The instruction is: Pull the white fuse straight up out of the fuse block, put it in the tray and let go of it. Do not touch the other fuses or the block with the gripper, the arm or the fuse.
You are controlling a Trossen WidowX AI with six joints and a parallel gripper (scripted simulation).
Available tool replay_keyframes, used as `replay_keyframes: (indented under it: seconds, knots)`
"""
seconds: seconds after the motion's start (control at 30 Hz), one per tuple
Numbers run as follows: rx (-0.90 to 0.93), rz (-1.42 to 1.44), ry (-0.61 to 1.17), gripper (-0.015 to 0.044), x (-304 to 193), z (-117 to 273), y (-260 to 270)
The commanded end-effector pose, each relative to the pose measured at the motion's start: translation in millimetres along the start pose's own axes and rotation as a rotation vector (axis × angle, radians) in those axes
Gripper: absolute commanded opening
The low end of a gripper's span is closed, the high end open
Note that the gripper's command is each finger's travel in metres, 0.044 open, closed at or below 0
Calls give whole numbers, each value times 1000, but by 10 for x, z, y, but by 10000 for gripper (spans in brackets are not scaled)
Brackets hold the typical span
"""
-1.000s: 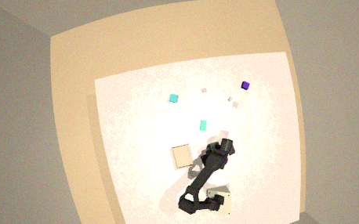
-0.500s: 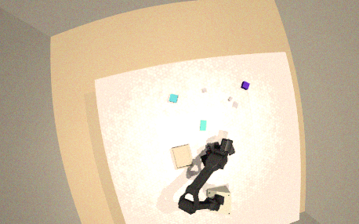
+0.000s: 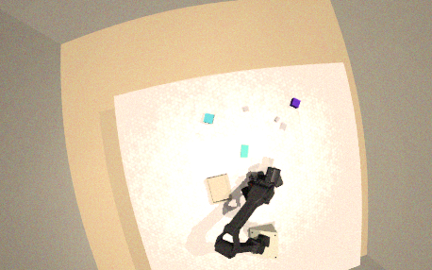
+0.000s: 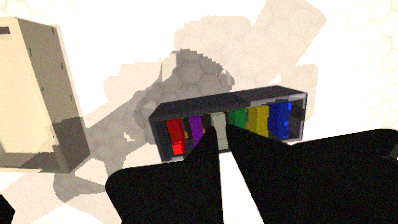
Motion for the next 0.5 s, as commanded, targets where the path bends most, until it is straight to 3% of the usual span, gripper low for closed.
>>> replay_keyframes:
  seconds: [0.0, 0.47]
  knots:
    - [-1, 6, 1, 0, 2, 26, -1]
    - [-1, 5, 1, 0, 4, 95, -3]
Point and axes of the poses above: the point midway between the two fingers, 35 mm back from their tips, its own z axis back along the fingers, its own y axis across the jaws, x = y × z, the point moved 5 cm from there along z, back along the fingers, and after that the axes turned 3 degrees about -z, right-handed, at the moved point
